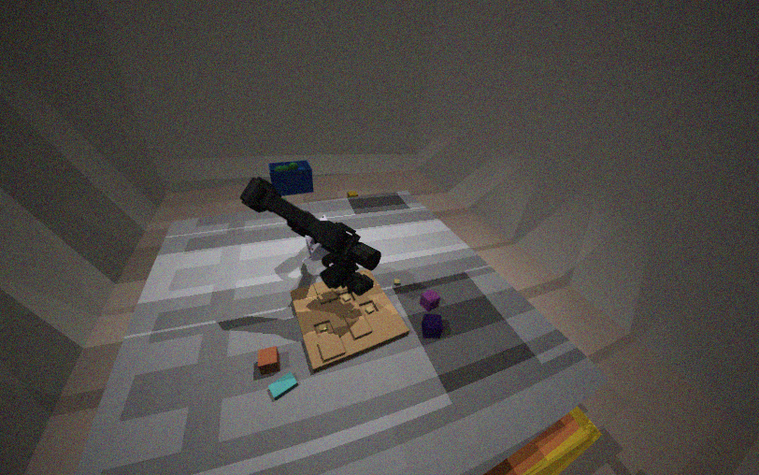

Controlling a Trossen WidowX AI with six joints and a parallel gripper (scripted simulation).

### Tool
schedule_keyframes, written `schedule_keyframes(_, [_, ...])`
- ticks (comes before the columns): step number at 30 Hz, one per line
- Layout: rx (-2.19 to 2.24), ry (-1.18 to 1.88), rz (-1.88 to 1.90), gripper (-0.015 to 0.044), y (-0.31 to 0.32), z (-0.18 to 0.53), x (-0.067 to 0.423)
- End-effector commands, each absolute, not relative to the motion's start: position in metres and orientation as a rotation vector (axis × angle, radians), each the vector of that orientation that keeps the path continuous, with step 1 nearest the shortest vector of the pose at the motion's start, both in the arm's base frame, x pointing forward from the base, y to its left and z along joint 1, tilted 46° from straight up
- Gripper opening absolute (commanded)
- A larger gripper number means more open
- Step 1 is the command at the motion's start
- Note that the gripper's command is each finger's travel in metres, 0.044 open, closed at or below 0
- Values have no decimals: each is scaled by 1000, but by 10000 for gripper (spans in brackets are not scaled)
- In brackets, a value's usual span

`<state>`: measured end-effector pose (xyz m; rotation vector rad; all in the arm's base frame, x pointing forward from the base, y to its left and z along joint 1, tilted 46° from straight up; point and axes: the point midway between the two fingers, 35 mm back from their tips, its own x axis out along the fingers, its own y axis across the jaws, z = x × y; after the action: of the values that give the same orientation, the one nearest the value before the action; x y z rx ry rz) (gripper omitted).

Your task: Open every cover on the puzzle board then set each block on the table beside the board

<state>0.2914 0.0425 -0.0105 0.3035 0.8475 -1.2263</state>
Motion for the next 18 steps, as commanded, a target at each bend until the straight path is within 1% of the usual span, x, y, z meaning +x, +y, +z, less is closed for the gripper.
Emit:
schedule_keyframes(1, [258, 876, -1203, 144, 41, -11, 291])
schedule_keyframes(18, [55, 1017, -1080, 144, 40, -12, 291])
